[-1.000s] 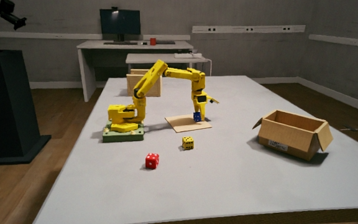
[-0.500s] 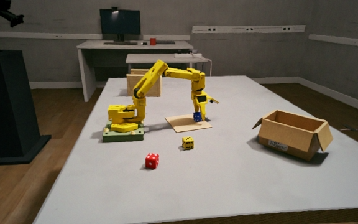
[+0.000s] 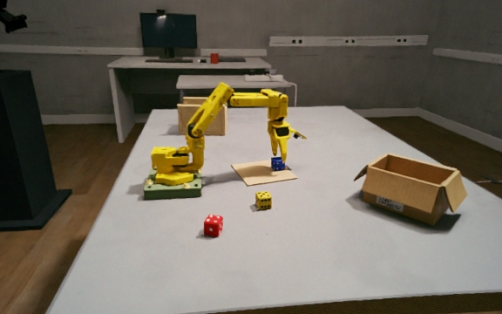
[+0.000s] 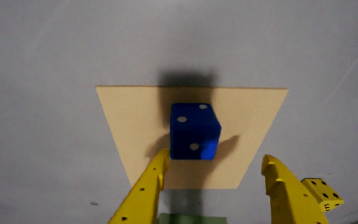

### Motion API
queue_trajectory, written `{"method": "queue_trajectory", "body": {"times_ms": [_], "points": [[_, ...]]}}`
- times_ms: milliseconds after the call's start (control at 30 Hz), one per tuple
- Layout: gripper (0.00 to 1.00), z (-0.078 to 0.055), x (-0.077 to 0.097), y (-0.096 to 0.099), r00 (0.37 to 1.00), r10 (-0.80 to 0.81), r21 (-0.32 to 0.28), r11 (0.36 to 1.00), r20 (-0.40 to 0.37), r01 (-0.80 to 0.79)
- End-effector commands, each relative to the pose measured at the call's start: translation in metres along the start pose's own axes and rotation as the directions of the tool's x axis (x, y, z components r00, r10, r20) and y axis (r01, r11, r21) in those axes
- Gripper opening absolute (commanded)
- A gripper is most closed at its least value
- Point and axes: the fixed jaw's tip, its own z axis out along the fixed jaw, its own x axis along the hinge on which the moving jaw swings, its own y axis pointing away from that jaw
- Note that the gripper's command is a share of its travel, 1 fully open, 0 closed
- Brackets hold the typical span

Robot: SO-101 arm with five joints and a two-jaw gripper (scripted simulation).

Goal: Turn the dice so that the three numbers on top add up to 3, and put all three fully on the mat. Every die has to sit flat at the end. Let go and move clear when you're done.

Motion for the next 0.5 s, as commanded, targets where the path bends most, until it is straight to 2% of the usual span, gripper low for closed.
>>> {"method": "queue_trajectory", "body": {"times_ms": [0, 200, 467], "points": [[0.36, -0.019, -0.002, -0.001, 0.999, 0.001, -0.004, 1.0, 0.035, -0.001], [0.36, -0.033, -0.001, -0.001, 0.999, 0.002, -0.005, 1.0, 0.049, -0.002], [0.36, -0.035, -0.003, -0.001, 0.998, 0.002, -0.006, 1.0, 0.061, -0.002]]}}
